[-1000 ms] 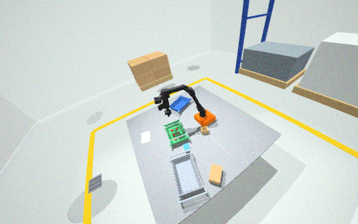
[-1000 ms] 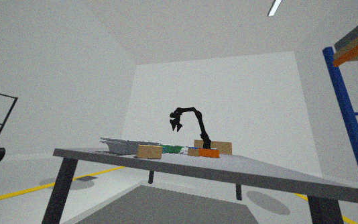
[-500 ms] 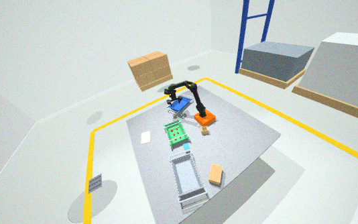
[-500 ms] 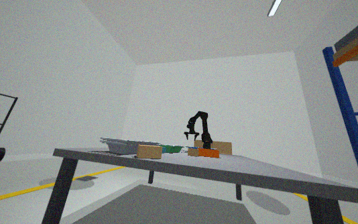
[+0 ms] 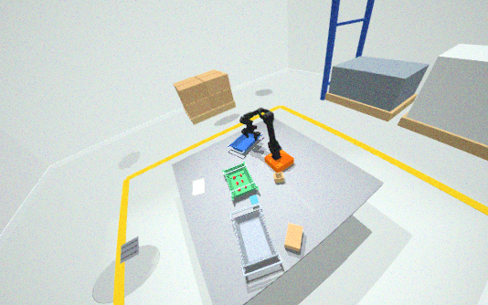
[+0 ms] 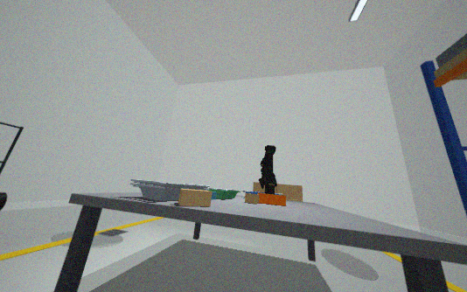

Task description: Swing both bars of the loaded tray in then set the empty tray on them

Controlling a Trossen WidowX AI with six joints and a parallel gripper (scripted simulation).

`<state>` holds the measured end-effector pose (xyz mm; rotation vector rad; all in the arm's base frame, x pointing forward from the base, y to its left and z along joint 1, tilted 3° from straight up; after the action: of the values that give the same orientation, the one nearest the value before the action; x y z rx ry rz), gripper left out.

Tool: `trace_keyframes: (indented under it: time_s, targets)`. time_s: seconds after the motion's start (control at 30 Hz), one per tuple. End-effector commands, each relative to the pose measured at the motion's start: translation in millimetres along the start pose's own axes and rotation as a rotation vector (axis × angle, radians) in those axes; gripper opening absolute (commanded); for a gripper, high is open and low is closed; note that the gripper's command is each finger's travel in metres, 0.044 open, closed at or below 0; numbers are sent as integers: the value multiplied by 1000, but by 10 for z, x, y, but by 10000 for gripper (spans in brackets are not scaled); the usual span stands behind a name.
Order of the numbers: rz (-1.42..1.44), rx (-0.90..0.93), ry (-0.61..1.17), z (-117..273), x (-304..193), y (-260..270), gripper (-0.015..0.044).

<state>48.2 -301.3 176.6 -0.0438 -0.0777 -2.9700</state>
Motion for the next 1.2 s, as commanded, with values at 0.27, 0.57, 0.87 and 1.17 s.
trace_keyframes:
  time_s: [0.27,0.57,0.87,1.17]
  targets:
    - [-21,9,3,-334,-3,26,440]
    - [-21,8,3,-794,-21,14,440]
    - [-21,8,3,-826,-22,10,440]
    - [-21,8,3,-826,-22,10,323]
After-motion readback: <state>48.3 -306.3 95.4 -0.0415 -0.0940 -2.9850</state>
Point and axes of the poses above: the point midway between the two fingers, 35 mm back from their tips, its own z axis back along the fingers, its own y axis across the jaws, x = y × z, the point moved 9 cm from there along z, back along the fingers, and after that the axes turned 12 degrees about -z, right-handed, at the moved point
